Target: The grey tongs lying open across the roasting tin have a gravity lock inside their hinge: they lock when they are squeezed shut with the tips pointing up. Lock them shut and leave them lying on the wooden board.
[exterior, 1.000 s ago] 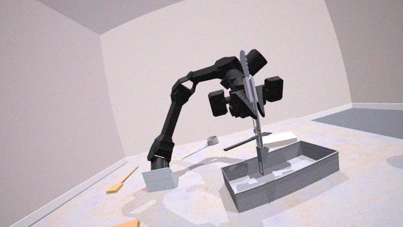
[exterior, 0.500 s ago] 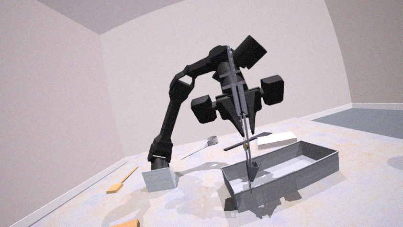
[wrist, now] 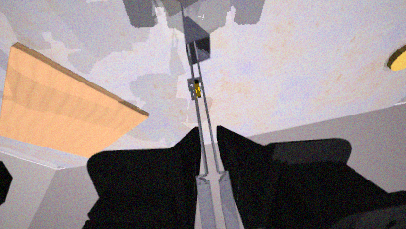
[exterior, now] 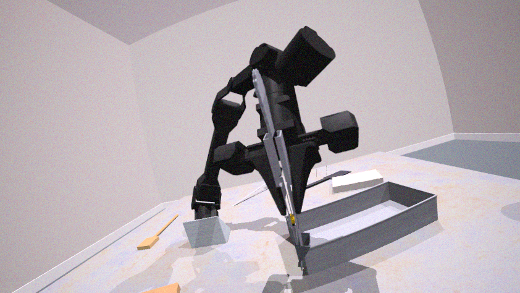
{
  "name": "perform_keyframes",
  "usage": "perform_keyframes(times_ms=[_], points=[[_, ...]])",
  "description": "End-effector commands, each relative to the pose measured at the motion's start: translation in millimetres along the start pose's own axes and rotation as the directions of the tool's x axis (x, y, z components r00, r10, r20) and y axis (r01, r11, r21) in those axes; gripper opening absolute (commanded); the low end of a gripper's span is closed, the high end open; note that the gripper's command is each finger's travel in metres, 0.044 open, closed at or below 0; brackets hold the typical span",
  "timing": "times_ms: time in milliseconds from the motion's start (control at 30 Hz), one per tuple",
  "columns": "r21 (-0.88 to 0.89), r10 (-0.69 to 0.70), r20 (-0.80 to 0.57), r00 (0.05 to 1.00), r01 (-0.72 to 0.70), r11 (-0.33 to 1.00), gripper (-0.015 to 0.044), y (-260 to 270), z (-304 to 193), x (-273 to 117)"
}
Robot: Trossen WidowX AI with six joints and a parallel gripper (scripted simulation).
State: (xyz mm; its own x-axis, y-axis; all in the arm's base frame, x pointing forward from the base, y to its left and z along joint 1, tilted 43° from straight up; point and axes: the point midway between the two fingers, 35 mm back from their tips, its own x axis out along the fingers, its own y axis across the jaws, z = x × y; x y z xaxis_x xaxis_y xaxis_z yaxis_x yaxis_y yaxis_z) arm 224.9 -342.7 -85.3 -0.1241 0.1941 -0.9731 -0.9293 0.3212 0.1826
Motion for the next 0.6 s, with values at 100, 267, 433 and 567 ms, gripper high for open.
perform_keyframes(times_ms=[100,267,433,567], points=[[0.026,0.031,0.156,0.987,-0.035,0.999,-0.0150,19.3,-12.1,26.1],[0.045,0.043,0.269,0.962,-0.057,0.997,-0.0150,33.1,-16.0,43.9],[0.049,0.044,0.285,0.958,-0.060,0.997,-0.0150,35.5,-16.8,46.3],[0.076,0.047,0.291,0.956,-0.072,0.995,-0.0150,44.1,-24.6,47.8]])
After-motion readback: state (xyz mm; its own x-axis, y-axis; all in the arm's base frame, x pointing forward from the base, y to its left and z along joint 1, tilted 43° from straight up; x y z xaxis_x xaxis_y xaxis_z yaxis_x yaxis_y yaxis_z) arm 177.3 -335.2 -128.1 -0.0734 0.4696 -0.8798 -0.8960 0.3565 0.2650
